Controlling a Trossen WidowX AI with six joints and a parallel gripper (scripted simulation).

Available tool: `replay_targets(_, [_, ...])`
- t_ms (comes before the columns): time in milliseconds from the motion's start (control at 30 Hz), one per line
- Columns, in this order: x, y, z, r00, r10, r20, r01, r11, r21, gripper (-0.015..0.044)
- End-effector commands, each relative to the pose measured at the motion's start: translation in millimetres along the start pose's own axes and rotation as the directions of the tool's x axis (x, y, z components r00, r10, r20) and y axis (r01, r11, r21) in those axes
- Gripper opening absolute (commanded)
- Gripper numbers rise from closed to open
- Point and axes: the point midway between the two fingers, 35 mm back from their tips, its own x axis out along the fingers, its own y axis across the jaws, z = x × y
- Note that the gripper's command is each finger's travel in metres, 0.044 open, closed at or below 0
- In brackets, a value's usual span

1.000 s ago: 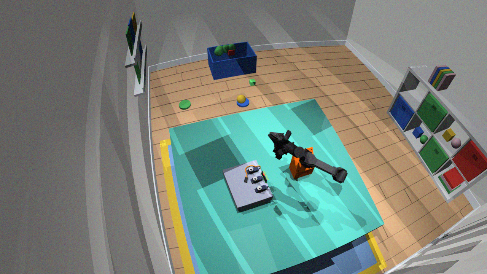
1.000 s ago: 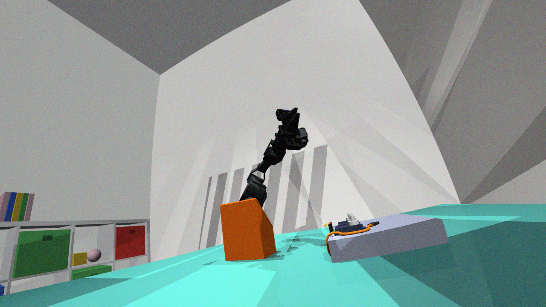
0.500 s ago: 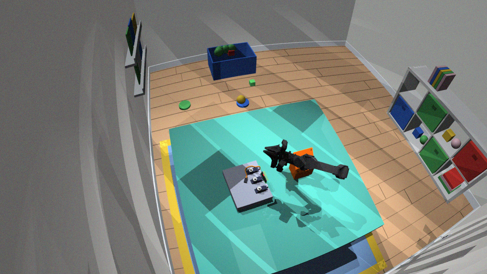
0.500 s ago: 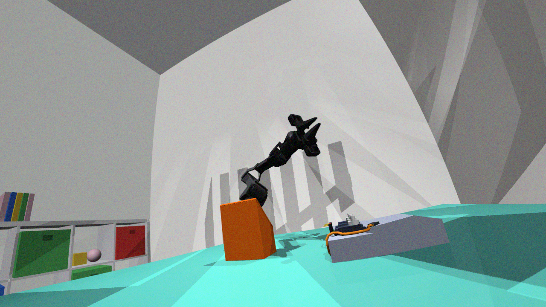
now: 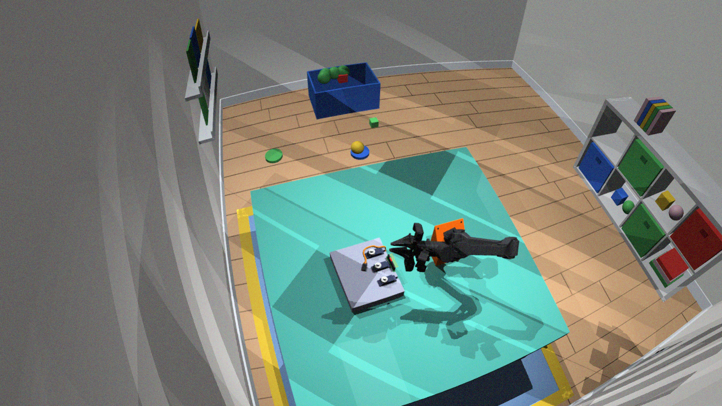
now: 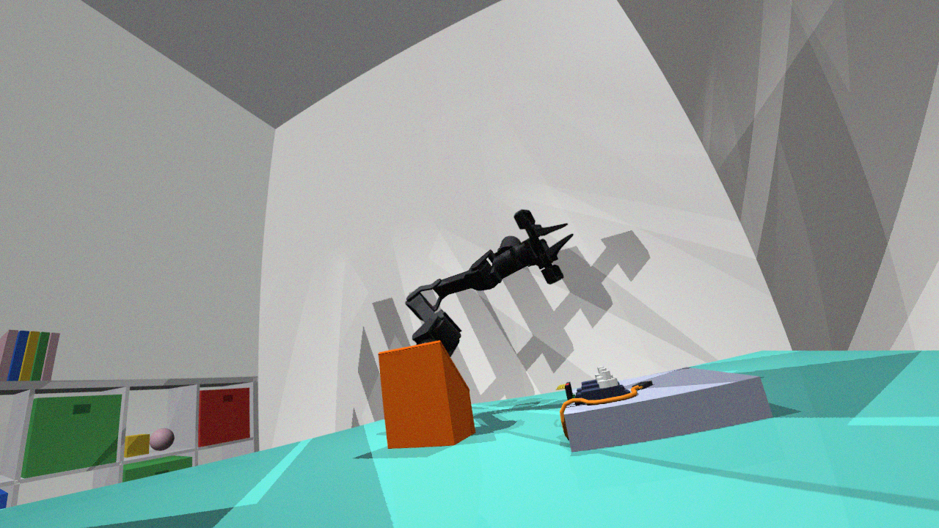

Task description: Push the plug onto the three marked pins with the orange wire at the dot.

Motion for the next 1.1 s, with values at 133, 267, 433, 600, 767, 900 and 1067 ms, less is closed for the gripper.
replay_targets(133, [-8, 24, 34, 0.991, 0.089, 0.101, -0.102, 0.986, 0.131, 0.0115])
replay_targets(267, [-14, 37, 52, 0.979, 0.133, 0.153, -0.161, 0.968, 0.194, 0.0115])
replay_targets(433, [-23, 52, 74, 0.957, 0.190, 0.217, -0.246, 0.930, 0.271, 0.0115])
replay_targets(600, [-35, 67, 95, 0.928, 0.246, 0.280, -0.336, 0.878, 0.342, 0.0115])
replay_targets(767, [-48, 81, 114, 0.893, 0.303, 0.333, -0.426, 0.808, 0.407, 0.0115])
replay_targets(900, [-36, 90, 107, 0.895, 0.346, 0.280, -0.442, 0.772, 0.458, 0.0115])
replay_targets(1067, [-20, 101, 97, 0.892, 0.402, 0.206, -0.447, 0.720, 0.531, 0.0115])
